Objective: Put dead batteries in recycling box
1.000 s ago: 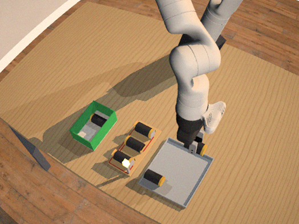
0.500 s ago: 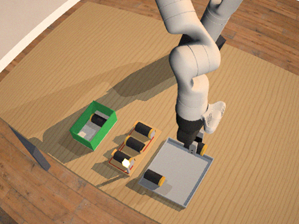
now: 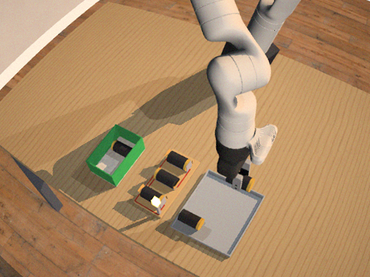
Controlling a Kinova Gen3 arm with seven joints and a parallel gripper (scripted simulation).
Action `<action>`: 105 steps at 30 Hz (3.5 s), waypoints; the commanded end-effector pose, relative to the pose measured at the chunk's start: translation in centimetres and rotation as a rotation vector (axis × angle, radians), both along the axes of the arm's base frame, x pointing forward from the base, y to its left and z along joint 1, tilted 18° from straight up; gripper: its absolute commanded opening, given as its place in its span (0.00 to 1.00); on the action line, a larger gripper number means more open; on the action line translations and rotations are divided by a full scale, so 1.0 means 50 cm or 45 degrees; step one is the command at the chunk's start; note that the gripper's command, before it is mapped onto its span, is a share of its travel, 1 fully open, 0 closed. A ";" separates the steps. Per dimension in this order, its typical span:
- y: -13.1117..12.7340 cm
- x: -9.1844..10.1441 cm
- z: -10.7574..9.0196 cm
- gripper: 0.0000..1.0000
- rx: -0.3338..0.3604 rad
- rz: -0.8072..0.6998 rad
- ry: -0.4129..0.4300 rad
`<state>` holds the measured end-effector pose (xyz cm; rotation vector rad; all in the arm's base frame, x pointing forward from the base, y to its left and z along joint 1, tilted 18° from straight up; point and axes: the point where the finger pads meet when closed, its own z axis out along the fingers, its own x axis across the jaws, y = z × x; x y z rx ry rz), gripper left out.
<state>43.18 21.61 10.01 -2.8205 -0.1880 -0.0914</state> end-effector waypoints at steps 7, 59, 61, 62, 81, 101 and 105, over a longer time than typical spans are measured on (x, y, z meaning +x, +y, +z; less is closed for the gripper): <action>-0.026 0.010 -0.007 0.57 0.001 -0.005 0.000; -0.509 0.181 -0.157 0.57 0.001 -0.005 0.000; -0.530 0.188 -0.164 0.57 0.001 -0.005 0.000; -0.539 0.192 -0.167 0.57 0.001 -0.005 0.000; -0.658 0.234 -0.204 0.57 0.001 -0.005 0.000; -0.684 0.243 -0.212 0.57 0.001 -0.005 0.000; -0.684 0.243 -0.212 0.57 0.001 -0.005 0.000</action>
